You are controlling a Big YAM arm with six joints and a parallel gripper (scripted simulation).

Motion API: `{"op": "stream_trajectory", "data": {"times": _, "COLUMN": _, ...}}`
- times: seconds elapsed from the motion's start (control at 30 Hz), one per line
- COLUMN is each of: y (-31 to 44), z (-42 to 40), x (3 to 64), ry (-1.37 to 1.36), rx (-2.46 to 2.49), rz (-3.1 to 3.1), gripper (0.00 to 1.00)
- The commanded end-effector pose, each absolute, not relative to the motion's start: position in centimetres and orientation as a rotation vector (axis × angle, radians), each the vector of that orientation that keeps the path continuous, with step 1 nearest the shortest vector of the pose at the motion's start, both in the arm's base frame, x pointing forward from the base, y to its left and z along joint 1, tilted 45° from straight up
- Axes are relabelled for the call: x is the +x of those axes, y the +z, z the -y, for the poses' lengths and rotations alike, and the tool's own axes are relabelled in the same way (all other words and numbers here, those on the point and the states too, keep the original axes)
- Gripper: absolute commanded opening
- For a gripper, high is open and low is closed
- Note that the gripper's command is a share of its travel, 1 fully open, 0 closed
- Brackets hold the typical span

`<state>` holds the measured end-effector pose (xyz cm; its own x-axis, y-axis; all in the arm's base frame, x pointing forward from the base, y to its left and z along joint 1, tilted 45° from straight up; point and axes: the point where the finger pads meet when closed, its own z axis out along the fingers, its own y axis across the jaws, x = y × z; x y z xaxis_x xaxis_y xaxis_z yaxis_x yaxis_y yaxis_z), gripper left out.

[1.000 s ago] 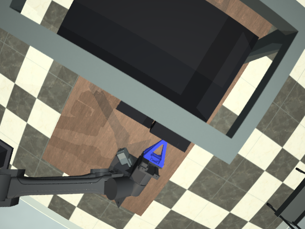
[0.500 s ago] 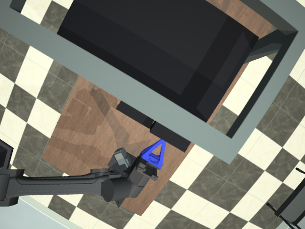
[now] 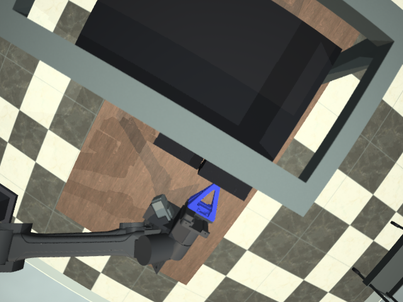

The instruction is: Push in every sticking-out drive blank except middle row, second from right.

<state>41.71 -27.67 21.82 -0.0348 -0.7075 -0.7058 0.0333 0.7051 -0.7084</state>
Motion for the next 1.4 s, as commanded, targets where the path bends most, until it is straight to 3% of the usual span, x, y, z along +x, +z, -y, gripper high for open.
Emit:
{"op": "stream_trajectory", "data": {"times": 0.0, "y": 23.7, "z": 28.5, "x": 44.0, "ry": -0.669, "rx": -0.604, "rz": -1.464, "gripper": 0.0}}
{"op": "stream_trajectory", "data": {"times": 1.37, "y": 23.7, "z": 28.5, "x": 46.5, "ry": -0.668, "rx": -0.603, "rz": -1.465, "gripper": 0.0}}
